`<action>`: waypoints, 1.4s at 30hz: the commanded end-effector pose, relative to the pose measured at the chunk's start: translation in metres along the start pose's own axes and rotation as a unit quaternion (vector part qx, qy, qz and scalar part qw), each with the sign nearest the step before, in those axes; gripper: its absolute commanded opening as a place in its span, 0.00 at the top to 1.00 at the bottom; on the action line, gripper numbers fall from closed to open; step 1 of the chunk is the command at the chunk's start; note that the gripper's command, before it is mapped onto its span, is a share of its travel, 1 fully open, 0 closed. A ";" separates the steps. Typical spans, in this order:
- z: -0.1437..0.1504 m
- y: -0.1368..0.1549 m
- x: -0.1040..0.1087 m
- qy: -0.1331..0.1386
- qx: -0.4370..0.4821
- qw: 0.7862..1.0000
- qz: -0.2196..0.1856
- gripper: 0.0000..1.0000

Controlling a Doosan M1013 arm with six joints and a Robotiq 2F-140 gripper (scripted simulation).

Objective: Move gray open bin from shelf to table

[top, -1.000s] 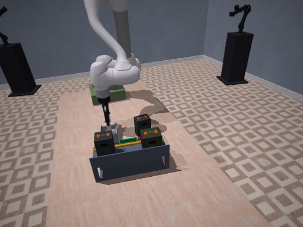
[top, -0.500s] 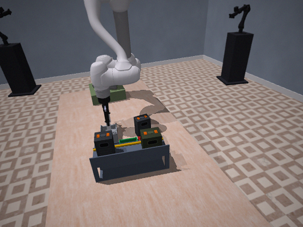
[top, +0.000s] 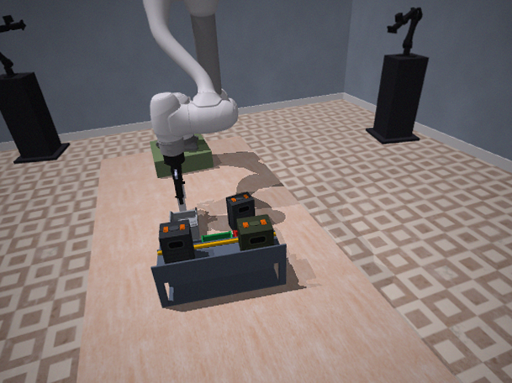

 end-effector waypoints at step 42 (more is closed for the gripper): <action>0.000 0.000 0.064 0.001 0.000 1.000 0.000 0.43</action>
Point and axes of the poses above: the point where the finger pads meet when closed, its own x axis back along the fingers, its own z axis across the jaws, y = z × x, the point moved 4 cm from there along x, back along the fingers, and after that the axes turned 4 degrees about x, right-handed, at the moved point
